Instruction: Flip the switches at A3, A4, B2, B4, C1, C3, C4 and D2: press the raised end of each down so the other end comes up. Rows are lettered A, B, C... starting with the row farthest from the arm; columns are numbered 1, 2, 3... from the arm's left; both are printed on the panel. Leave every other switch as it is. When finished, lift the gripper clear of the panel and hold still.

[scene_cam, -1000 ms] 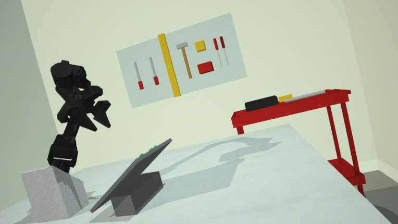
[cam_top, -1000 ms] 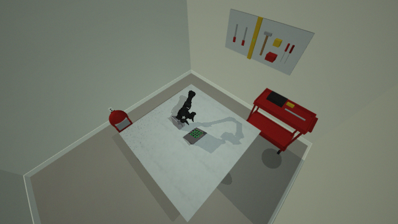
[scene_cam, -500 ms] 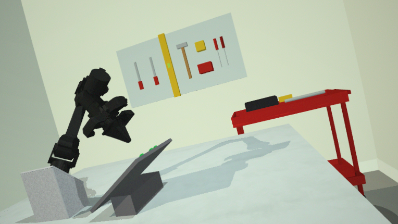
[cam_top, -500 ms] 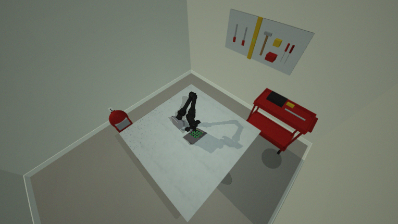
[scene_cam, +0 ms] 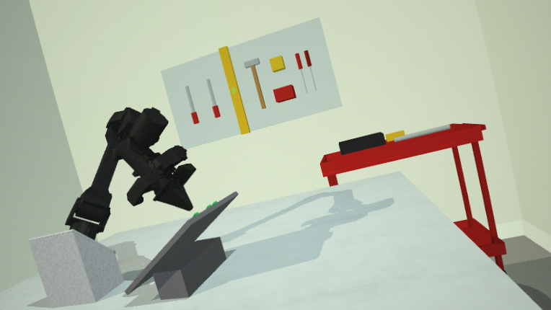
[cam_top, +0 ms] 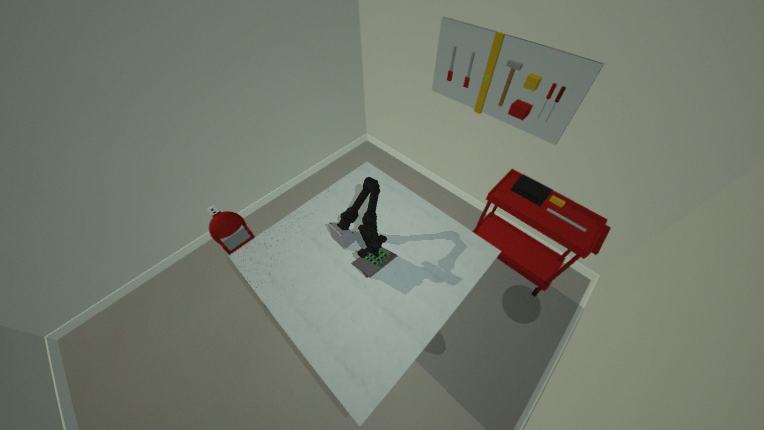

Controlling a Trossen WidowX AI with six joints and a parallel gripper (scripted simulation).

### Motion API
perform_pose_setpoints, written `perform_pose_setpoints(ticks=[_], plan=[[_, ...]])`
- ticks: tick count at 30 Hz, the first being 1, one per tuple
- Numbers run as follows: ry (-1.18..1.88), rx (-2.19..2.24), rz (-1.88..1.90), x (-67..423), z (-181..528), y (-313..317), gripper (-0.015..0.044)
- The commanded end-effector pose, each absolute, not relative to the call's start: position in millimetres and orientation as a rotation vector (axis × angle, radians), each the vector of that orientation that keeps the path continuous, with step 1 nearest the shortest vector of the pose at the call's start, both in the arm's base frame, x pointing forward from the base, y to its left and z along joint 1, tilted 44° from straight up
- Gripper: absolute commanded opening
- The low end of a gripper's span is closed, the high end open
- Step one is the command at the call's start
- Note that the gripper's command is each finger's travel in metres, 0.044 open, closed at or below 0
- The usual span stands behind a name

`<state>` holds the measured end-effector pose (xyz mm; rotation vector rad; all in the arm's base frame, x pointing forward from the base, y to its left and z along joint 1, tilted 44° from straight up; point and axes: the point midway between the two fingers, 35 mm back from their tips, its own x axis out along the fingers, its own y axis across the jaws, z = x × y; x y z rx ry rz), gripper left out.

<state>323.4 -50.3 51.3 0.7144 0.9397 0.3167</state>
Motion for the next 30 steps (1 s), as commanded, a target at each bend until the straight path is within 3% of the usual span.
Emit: perform_pose_setpoints(ticks=[1,30], plan=[[0.951,0.722,0.312,323.3,45.8,-47.6,0.0],[0.951,0.722,0.312,329.7,38.4,-41.1,0.0]])
